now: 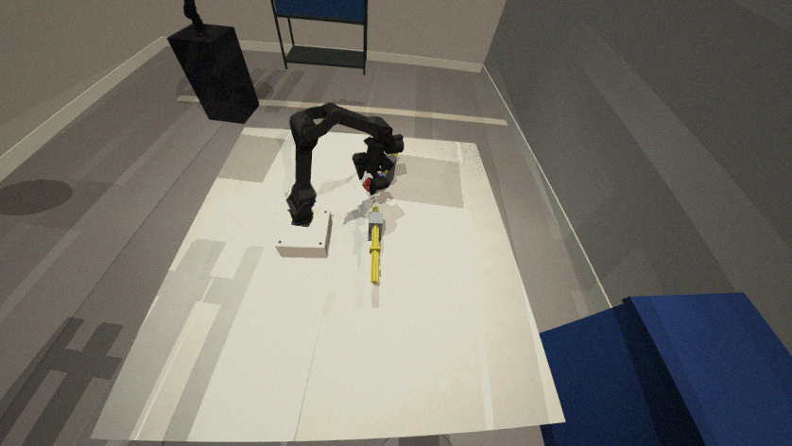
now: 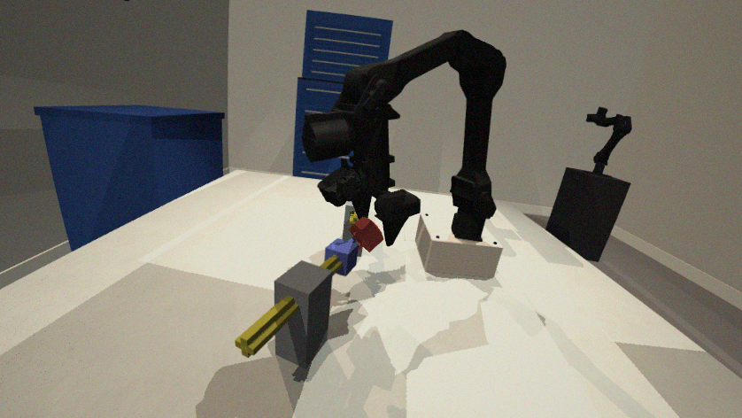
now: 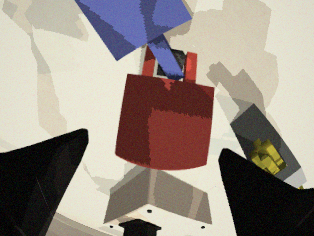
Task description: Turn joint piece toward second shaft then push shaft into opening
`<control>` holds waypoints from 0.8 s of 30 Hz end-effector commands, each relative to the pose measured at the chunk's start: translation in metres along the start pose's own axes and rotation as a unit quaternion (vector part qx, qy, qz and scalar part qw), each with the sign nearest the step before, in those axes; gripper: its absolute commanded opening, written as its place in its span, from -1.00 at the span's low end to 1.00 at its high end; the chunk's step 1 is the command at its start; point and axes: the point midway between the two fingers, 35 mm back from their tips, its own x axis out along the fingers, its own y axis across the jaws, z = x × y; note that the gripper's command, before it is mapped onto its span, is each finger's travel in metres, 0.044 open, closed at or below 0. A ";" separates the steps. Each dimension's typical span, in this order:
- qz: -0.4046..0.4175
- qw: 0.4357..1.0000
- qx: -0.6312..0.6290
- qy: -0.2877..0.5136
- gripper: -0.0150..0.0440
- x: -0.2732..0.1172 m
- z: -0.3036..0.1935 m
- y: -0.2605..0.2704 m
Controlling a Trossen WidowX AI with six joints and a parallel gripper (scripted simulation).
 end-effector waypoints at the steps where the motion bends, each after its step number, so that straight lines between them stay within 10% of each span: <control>1: -0.002 1.000 -0.003 0.001 1.00 0.000 0.007 -0.001; 24: -0.002 1.000 -0.003 0.002 0.82 0.028 0.008 -0.001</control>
